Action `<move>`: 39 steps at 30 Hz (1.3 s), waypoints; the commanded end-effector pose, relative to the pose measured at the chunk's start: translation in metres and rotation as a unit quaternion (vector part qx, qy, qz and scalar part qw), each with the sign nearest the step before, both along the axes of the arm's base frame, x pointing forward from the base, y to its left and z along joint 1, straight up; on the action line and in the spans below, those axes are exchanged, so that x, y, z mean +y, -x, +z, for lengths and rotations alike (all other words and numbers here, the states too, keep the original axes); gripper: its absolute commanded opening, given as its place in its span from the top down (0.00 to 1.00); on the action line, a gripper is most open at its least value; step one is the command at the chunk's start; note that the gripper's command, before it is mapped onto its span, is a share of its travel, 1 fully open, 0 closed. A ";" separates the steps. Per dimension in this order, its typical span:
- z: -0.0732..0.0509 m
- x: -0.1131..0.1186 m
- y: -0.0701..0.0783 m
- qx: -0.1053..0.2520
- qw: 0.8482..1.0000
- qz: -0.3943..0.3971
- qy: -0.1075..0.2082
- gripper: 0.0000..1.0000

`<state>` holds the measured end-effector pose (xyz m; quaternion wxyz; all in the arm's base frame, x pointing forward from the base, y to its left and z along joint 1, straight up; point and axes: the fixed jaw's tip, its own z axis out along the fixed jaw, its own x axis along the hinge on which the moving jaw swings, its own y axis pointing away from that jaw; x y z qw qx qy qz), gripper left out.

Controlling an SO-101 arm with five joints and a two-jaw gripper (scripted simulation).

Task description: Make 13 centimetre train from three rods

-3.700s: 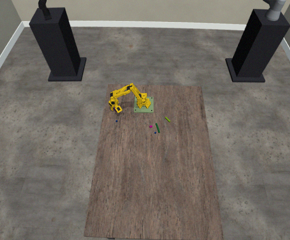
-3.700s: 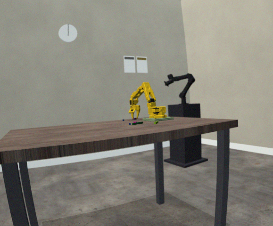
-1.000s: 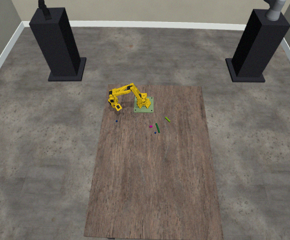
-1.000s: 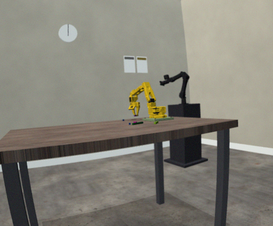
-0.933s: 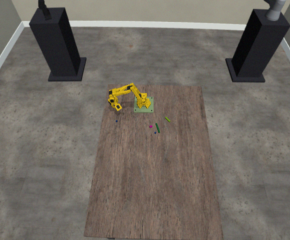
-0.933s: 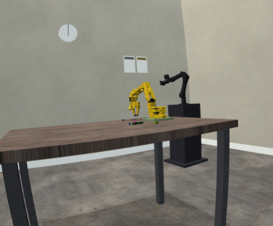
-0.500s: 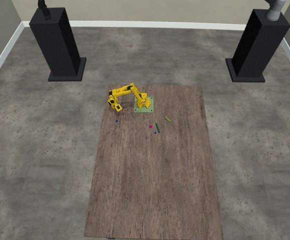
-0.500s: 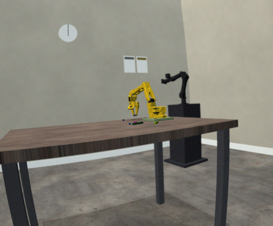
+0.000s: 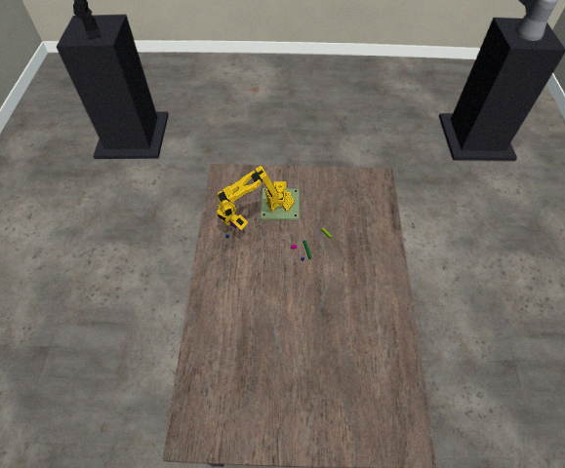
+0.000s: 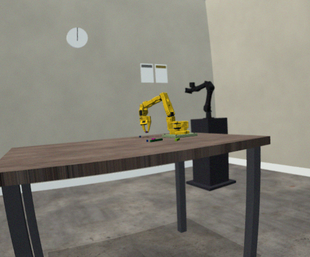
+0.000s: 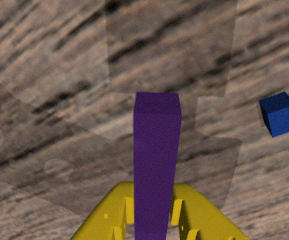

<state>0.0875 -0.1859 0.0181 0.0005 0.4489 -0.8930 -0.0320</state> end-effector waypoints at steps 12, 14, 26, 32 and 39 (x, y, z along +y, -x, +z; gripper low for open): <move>0.001 0.087 -0.080 -0.006 0.980 0.199 0.013 1.00; 0.001 0.103 -0.086 -0.007 0.973 0.230 0.013 1.00; -0.001 0.169 -0.095 -0.007 0.938 0.346 0.014 1.00; -0.002 0.188 -0.092 -0.007 0.925 0.379 0.014 1.00; -0.002 0.193 -0.092 -0.008 0.921 0.389 0.014 1.00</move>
